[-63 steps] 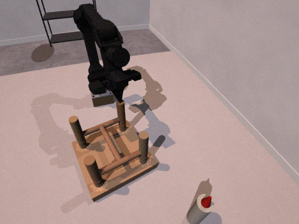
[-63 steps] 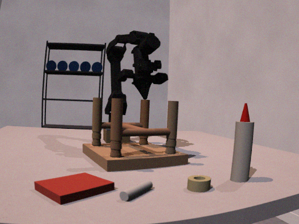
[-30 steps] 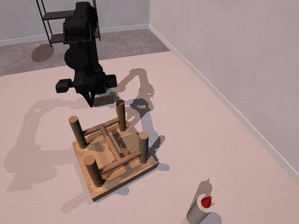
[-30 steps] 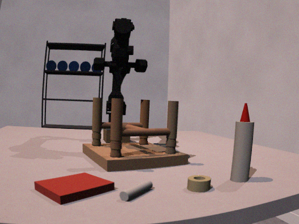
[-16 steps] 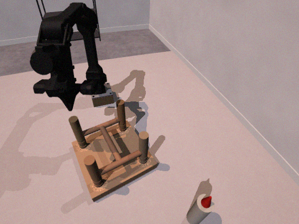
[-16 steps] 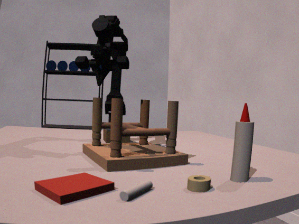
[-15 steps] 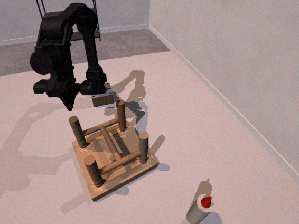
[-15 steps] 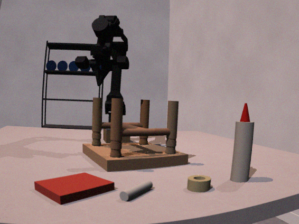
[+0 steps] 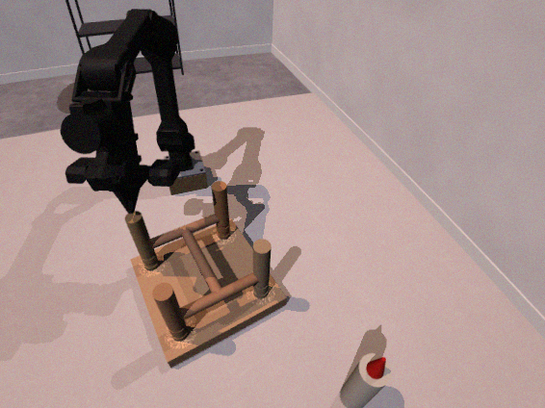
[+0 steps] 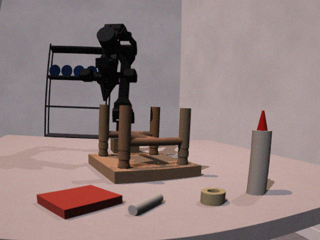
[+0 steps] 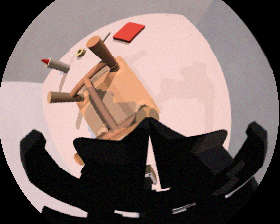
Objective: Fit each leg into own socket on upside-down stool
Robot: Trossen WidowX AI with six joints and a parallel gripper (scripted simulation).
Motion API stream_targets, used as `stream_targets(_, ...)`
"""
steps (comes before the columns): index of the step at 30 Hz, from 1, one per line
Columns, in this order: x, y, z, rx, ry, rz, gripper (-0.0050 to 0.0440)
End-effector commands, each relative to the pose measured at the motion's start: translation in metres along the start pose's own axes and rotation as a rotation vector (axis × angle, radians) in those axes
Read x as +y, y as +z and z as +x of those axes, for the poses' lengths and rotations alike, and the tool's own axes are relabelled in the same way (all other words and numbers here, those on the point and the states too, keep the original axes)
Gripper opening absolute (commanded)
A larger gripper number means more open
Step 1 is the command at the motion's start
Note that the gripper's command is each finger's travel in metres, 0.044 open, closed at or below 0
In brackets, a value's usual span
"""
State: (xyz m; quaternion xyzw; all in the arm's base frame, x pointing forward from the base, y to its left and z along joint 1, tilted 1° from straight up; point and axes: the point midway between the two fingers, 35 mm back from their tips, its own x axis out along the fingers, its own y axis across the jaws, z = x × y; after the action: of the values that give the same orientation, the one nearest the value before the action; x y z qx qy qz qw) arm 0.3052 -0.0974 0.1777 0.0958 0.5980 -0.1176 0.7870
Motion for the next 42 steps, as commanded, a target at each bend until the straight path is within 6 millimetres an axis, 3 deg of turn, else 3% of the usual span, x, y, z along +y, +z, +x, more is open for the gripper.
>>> stream_targets(1, 0.0, -0.002, 0.006, 0.003, 0.002, -0.002, 0.0)
stream_targets(42, 0.0, -0.01, 0.035, 0.003, 0.002, -0.002, 0.0)
